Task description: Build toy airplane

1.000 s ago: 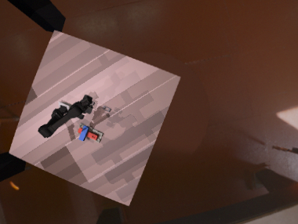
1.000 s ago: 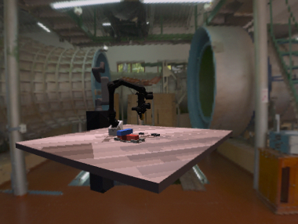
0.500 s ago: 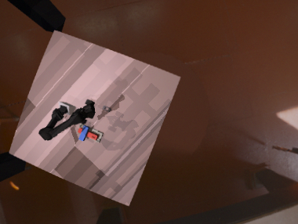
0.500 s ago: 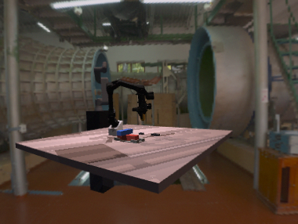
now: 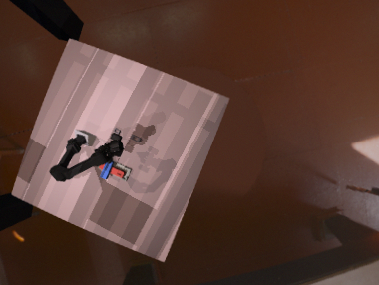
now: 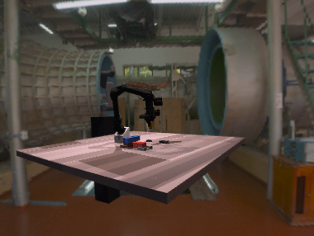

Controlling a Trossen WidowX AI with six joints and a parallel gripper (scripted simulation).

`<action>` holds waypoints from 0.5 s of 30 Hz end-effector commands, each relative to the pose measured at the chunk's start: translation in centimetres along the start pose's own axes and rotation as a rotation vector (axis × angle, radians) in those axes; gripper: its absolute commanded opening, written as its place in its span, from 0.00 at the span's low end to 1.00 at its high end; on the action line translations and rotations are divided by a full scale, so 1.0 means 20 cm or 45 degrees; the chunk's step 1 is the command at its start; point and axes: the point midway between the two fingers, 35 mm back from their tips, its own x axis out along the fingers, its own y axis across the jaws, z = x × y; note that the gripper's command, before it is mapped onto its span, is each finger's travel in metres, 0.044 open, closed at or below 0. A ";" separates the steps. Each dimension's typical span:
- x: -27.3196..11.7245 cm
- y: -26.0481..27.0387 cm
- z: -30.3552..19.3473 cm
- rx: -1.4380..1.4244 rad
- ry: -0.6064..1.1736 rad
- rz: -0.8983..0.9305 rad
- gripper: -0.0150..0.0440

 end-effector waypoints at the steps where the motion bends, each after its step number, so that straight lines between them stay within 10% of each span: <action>1: -0.01 -0.03 0.04 0.002 -0.016 0.010 0.25; 15: 0.01 -0.20 0.14 -0.003 -0.027 0.009 0.25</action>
